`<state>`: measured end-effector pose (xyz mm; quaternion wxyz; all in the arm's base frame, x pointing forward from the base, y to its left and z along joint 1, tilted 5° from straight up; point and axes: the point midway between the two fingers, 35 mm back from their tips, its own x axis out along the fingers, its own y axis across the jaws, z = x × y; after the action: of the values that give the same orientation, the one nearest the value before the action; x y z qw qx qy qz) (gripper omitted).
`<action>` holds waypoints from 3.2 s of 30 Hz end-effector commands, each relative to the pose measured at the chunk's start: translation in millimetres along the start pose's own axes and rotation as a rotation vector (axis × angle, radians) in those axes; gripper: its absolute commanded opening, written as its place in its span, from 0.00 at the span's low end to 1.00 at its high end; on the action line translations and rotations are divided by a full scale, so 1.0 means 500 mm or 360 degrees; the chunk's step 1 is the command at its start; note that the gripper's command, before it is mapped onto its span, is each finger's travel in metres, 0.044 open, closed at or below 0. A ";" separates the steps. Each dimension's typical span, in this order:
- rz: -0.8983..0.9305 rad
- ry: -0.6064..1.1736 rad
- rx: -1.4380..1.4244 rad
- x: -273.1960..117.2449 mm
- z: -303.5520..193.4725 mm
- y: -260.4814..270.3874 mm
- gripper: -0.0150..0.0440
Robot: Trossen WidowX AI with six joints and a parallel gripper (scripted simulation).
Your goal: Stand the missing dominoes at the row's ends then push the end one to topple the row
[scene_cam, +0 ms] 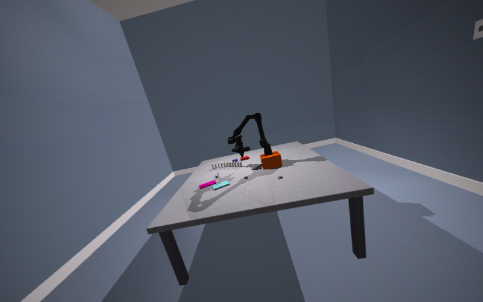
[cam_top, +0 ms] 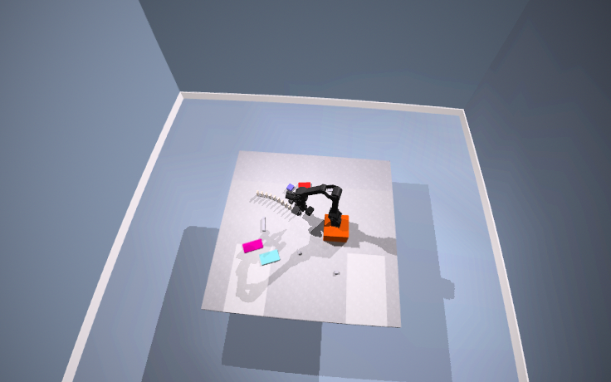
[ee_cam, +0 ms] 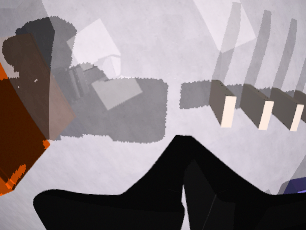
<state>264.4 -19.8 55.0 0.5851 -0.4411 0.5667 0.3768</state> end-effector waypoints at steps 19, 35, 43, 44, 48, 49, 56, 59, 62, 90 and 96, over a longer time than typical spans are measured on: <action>-0.0005 0.0004 -0.0006 0.141 -0.003 -0.005 0.25; -0.0006 0.0004 -0.0006 0.159 -0.003 -0.027 0.25; -0.0008 0.0004 -0.0006 0.159 -0.002 -0.053 0.25; -0.0008 0.0004 -0.0006 0.158 -0.002 -0.056 0.25; -0.0009 0.0004 -0.0006 0.158 -0.001 -0.069 0.25; -0.0009 0.0004 -0.0006 0.158 -0.001 -0.073 0.25; -0.0006 -0.0011 -0.0014 0.088 0.010 -0.091 0.25; -0.0011 0.0001 -0.0007 0.046 0.001 -0.114 0.25; -0.0012 0.0003 -0.0006 0.038 -0.001 -0.119 0.25; -0.0012 0.0003 -0.0006 0.038 -0.001 -0.119 0.25; -0.0012 0.0003 -0.0006 0.038 -0.001 -0.119 0.25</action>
<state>321.6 -40.5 40.9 0.5867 -0.4433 0.5645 0.3749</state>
